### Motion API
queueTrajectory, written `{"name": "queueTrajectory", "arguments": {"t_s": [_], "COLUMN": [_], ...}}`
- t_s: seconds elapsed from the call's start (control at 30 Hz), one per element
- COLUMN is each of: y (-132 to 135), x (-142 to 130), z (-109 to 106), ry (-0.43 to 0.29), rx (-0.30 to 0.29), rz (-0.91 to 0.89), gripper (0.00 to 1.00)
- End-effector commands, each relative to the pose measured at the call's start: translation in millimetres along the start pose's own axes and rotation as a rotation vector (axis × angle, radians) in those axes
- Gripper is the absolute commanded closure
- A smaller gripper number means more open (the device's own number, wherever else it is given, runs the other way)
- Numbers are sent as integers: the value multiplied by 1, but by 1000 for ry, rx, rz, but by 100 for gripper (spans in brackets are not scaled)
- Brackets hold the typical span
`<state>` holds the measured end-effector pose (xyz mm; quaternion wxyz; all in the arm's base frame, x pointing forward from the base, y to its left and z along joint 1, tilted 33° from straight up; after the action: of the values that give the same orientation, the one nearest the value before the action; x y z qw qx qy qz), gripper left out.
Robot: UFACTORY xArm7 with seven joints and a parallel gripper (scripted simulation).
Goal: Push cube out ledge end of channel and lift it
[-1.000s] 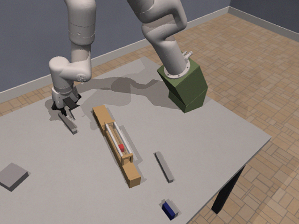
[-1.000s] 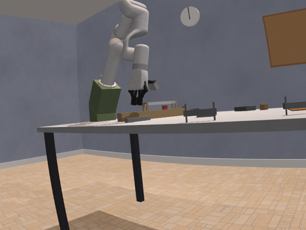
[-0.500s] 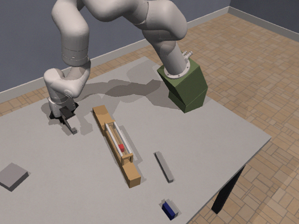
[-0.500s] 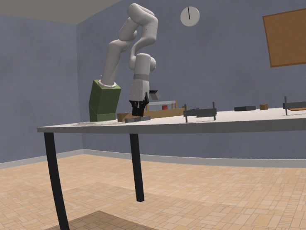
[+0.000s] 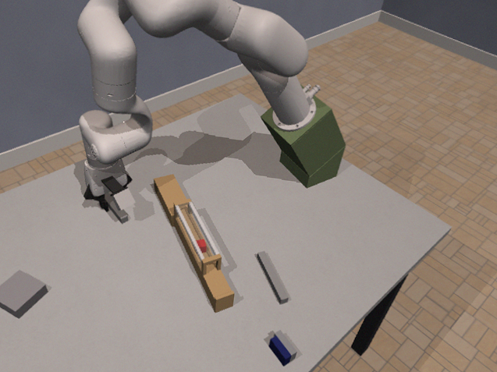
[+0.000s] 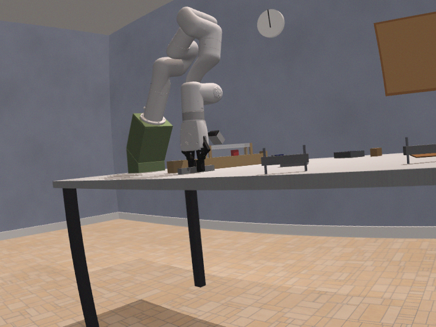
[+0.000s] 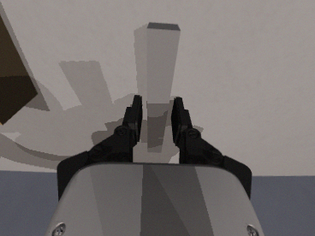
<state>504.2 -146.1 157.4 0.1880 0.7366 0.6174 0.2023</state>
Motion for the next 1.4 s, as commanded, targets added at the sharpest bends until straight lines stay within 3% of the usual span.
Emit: {"name": "queueTrajectory", "arguments": {"t_s": [0.0, 0.13, 0.17, 1.37], "y": [-1, -1, -1, -1], "x": [-1, -1, -1, -1], "z": [0, 0, 0, -3], "ry": [8, 8, 8, 8], "rx": [-19, -19, -19, -19], "rz": [-2, -2, -2, -2], "gripper": [62, 62, 100, 100]}}
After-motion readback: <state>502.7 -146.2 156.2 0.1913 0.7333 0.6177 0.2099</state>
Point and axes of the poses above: the point where the finger pads meet when closed, its own z axis out along the fingers, its own y axis across the jaws, x = y × z, the point moved 8 cm from there along -z, back along the fingers, and after that the axes turned 14 degrees about z, right-handed, at the moved point
